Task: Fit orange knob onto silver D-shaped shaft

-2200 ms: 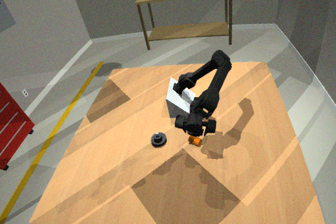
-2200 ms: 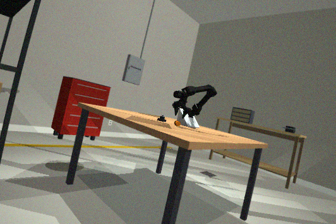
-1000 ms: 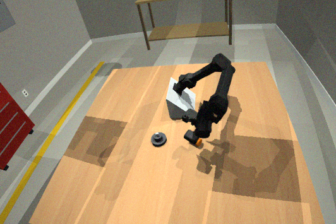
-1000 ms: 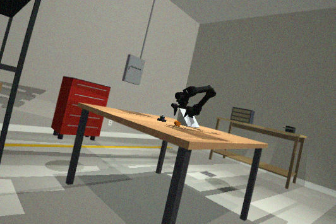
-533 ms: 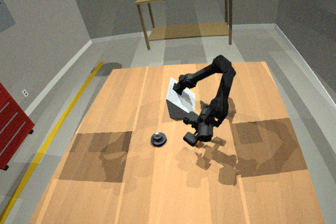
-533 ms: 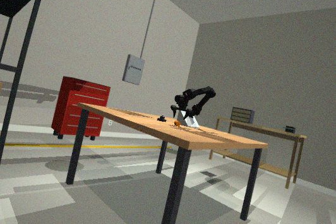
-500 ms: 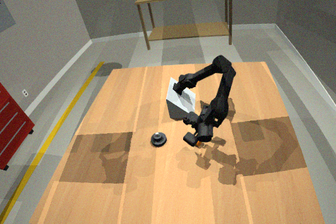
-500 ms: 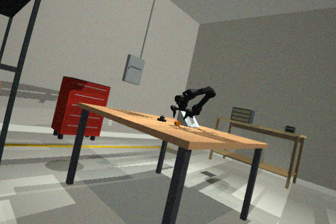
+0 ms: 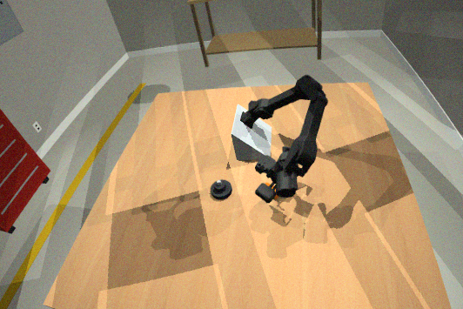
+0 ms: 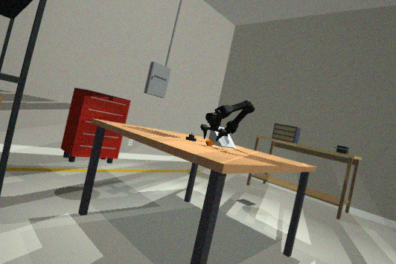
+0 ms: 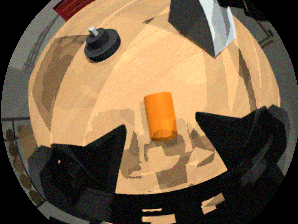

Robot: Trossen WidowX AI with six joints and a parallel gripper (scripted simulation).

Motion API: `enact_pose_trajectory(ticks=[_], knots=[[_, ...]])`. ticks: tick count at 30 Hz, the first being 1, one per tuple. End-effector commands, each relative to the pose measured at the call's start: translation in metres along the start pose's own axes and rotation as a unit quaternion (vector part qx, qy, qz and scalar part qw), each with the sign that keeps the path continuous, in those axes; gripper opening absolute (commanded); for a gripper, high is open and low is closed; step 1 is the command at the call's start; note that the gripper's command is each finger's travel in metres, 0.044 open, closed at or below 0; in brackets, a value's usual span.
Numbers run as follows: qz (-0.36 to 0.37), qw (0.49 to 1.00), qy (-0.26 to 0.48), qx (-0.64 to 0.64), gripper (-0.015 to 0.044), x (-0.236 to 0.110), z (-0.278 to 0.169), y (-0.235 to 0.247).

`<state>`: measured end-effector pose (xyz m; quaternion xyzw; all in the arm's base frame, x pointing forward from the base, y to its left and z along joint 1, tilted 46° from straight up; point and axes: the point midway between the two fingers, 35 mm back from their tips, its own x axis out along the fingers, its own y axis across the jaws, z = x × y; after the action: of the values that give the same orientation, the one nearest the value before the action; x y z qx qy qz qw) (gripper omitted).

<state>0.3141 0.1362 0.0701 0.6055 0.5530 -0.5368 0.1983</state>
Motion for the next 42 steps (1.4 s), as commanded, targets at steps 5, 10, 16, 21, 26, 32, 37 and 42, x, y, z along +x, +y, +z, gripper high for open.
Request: enact_pose_trajectory(ticks=[5,10,16,21,26,32,37,42], knots=[[-0.005,1.0,0.0,0.003,0.044,0.014,-0.004,-0.001],[-0.005,1.0,0.0,0.003,0.044,0.021,-0.006,-0.001],[-0.005,1.0,0.001,0.004,0.044,0.028,-0.008,-0.002],[-0.005,1.0,0.001,0.004,0.0309,0.028,-0.008,-0.002],[-0.005,1.0,0.001,0.004,0.024,0.028,-0.008,-0.002],[-0.005,1.0,0.001,0.004,0.024,0.028,-0.008,-0.002],[-0.005,1.0,0.001,0.004,0.0213,0.028,-0.008,-0.002],[-0.005,1.0,0.001,0.004,0.018,0.028,-0.008,-0.002]])
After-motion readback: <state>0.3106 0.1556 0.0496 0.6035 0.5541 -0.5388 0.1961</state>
